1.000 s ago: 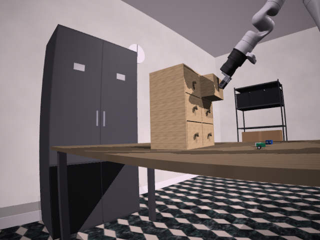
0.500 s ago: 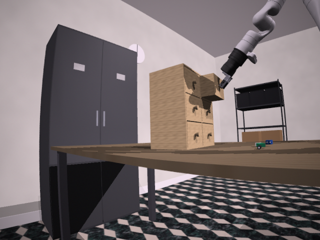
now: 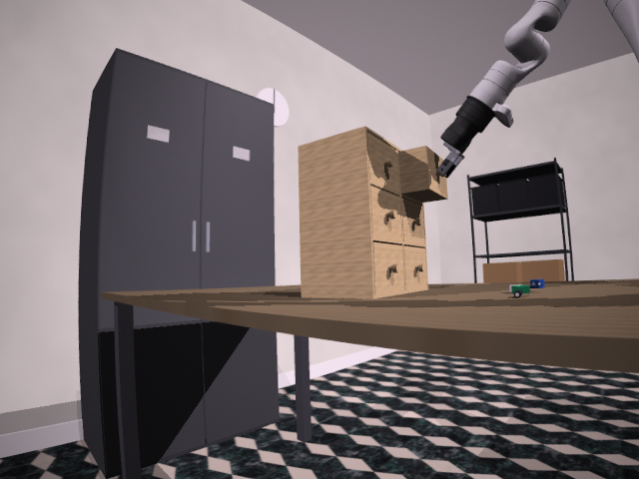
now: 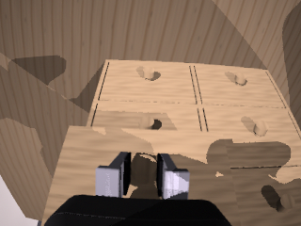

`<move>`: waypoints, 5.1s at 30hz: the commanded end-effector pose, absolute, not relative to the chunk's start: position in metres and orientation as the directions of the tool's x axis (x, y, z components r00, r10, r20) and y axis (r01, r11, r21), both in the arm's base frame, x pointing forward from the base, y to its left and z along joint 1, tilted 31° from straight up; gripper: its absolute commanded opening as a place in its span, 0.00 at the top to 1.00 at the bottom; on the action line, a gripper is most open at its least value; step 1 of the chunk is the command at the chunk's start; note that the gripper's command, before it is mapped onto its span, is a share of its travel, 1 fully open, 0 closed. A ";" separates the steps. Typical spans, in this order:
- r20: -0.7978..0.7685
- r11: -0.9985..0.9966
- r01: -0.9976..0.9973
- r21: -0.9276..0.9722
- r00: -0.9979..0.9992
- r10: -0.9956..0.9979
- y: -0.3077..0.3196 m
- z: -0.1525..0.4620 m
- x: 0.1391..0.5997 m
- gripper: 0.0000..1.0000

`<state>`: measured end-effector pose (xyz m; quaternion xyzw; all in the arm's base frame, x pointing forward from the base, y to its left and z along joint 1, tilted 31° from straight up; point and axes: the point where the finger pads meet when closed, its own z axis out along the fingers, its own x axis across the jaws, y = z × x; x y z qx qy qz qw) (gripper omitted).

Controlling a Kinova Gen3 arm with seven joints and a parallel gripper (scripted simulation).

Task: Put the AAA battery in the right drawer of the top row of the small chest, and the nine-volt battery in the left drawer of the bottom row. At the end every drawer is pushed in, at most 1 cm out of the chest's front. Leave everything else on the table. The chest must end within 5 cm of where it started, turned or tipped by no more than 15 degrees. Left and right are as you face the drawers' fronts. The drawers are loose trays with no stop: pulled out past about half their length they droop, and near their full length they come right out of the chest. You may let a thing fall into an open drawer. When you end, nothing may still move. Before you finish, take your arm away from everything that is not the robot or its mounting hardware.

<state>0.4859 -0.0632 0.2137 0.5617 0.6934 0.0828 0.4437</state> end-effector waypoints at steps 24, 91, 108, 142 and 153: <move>-0.522 0.356 0.704 0.614 0.024 0.853 -0.062 0.214 0.455 0.33; -0.522 0.354 0.709 0.610 0.024 0.852 -0.050 0.230 0.386 0.33; -0.522 0.344 0.726 0.595 0.024 0.852 -0.048 0.232 0.384 0.33; -0.522 0.288 0.812 0.508 0.024 0.853 -0.039 0.247 0.372 0.33; -0.522 0.258 0.849 0.461 0.024 0.853 -0.034 0.254 0.366 0.33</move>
